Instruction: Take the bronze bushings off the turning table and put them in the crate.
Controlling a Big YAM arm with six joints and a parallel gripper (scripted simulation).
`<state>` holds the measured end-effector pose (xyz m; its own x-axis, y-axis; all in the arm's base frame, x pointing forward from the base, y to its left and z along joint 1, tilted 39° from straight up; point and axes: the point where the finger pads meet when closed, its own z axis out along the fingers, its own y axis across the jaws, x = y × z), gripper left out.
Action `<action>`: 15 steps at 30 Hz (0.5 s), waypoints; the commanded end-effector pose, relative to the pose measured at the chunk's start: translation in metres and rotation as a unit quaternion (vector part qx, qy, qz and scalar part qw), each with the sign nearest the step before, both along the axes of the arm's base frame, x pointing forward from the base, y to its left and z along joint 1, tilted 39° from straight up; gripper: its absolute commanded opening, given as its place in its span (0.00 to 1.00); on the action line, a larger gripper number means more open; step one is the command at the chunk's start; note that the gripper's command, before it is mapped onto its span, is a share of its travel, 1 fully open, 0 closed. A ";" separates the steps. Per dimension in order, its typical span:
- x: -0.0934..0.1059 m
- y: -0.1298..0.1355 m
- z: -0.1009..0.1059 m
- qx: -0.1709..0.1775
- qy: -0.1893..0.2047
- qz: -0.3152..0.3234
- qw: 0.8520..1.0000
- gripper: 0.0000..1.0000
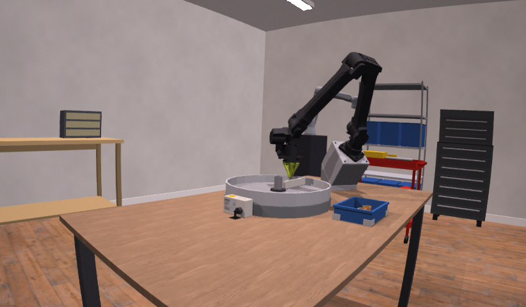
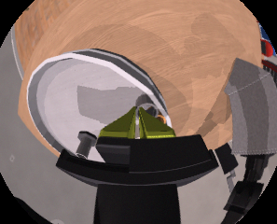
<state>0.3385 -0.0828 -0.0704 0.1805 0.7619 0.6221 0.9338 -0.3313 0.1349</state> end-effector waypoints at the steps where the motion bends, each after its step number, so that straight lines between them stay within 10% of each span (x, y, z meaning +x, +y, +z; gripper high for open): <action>1: 0.005 -0.026 0.024 -0.015 -0.018 -0.009 1.000 0.00; 15: -0.010 -0.059 0.067 -0.020 -0.021 -0.009 1.000 0.00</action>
